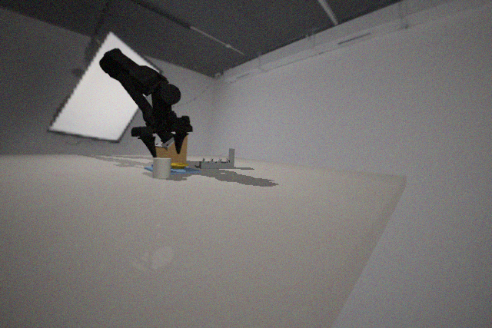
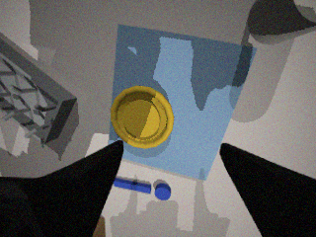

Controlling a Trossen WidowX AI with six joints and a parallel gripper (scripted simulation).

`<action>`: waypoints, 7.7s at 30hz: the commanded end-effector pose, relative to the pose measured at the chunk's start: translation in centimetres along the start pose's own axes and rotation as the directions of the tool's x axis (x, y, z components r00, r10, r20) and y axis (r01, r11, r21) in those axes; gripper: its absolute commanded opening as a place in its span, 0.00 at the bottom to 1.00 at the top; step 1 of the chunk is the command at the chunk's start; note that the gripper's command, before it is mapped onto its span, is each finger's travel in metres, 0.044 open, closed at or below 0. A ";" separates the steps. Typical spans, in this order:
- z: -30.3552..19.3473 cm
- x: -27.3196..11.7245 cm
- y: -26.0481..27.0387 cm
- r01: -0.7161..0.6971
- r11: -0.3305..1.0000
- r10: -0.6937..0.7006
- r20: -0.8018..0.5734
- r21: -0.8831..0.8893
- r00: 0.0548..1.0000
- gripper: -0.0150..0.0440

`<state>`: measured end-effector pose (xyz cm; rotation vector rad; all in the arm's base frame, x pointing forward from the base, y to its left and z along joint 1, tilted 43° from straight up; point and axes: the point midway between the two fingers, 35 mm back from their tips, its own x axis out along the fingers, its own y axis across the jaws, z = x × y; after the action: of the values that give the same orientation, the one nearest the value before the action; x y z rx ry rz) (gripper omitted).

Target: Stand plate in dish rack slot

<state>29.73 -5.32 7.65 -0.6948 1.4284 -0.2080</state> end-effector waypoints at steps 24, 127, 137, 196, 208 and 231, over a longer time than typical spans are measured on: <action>1.4 0.9 4.1 0.159 0.981 -0.157 -0.024 0.109 0.987 0.93; -1.3 -11.3 13.7 0.138 0.810 -0.150 -0.027 0.570 0.988 0.25; -1.5 -10.2 13.8 0.119 0.847 -0.099 -0.066 0.518 0.993 0.25; -2.6 1.0 15.7 -0.692 0.612 0.747 -0.007 -0.382 0.665 0.25; -2.3 1.9 15.1 -0.610 0.516 0.821 0.145 -0.601 0.552 0.25; -2.2 2.7 12.8 -0.118 0.534 0.814 0.472 -0.837 0.339 0.25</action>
<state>24.56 2.96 -1.86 -0.6582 0.6837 1.1685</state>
